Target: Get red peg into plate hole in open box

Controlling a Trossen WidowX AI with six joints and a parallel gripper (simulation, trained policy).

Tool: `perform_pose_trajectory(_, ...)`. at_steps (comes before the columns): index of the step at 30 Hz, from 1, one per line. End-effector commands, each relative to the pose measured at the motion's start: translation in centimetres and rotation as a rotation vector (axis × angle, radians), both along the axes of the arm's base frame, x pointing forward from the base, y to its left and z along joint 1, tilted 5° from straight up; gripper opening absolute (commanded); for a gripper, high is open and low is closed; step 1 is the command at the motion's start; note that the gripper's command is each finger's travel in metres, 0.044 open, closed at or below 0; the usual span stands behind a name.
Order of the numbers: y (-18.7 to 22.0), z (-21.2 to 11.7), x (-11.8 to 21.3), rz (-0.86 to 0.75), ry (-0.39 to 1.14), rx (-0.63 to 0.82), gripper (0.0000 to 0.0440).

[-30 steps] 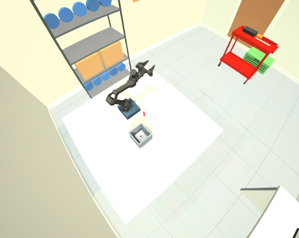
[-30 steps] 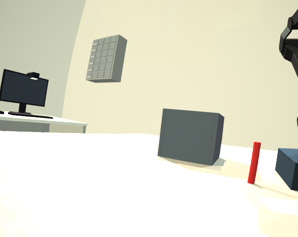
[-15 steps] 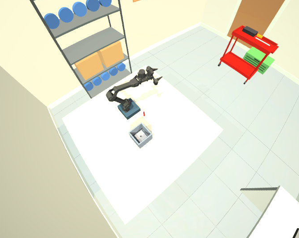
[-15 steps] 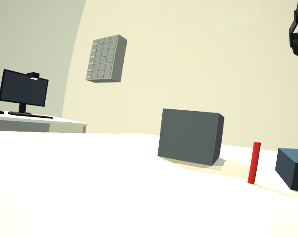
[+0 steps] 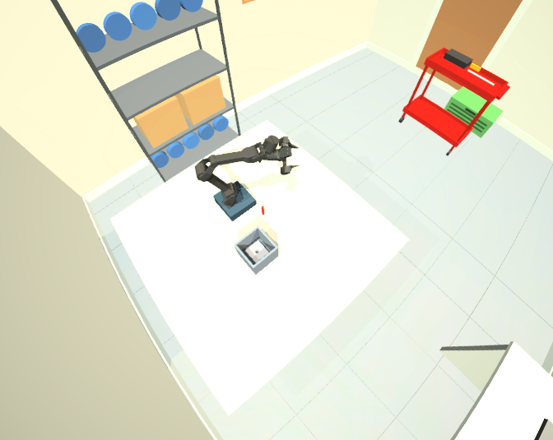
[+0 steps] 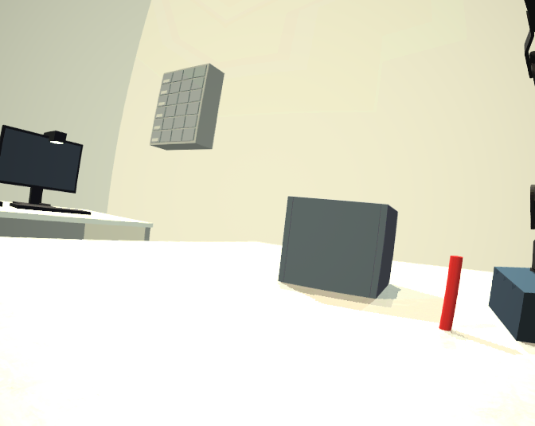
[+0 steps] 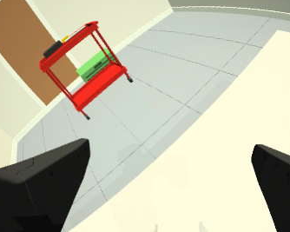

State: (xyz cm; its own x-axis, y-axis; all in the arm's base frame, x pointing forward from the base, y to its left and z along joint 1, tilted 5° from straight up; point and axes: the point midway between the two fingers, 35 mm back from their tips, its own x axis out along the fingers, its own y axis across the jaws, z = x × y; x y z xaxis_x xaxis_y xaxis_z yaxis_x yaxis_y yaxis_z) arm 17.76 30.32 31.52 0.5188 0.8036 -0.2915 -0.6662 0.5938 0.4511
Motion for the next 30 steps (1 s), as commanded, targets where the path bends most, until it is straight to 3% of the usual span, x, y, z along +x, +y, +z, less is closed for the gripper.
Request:
perform_pose_trajectory(1, -0.9, -1.0, 1.3, -0.061, 0.084, -0.018, 0.0440)
perform_pose_trajectory(15, -6.1, -6.9, 4.9, -0.357, 0.471, -0.103, 0.0440)
perform_pose_trajectory(30, -12.0, -12.1, 5.0, -0.692, 0.880, -0.138, 0.0440)
